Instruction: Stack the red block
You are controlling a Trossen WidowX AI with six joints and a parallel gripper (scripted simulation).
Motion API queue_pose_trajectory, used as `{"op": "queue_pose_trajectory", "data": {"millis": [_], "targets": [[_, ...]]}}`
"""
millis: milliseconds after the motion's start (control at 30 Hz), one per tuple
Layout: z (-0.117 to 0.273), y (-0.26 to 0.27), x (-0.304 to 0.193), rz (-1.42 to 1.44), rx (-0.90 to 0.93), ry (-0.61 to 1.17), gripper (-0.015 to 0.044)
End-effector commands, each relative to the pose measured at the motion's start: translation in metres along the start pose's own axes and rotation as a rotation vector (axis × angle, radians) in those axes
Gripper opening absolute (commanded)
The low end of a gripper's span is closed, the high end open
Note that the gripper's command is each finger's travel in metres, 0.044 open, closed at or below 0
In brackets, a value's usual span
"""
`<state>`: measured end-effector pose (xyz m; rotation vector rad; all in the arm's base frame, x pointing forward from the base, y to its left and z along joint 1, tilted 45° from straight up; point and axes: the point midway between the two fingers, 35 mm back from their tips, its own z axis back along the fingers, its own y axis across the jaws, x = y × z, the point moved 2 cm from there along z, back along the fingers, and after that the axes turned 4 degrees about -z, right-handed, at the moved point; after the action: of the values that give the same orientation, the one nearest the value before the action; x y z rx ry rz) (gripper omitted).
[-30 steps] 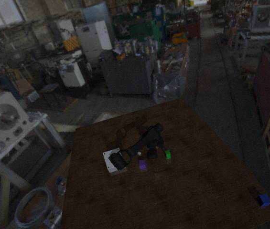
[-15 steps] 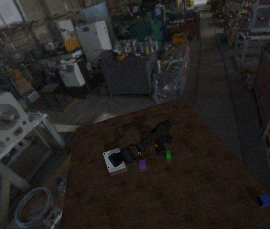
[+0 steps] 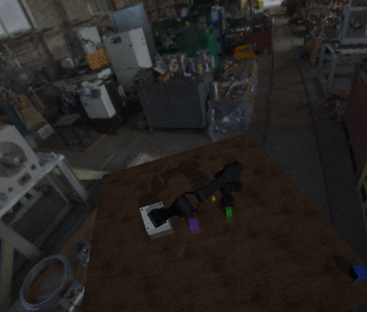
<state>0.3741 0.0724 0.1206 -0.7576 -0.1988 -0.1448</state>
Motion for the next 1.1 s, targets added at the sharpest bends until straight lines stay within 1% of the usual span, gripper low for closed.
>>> {"op": "queue_pose_trajectory", "data": {"millis": [0,100,300,500,1067], "targets": [[-0.005,0.001,0.004,-0.001,0.002,-0.008,0.0],[-0.018,0.001,0.004,-0.001,0.001,-0.009,0.0],[-0.028,0.001,0.004,-0.001,0.001,-0.009,0.0],[-0.051,0.001,0.004,-0.002,0.0,-0.009,0.0],[-0.052,0.001,0.004,-0.002,0.0,-0.01,0.0]]}}
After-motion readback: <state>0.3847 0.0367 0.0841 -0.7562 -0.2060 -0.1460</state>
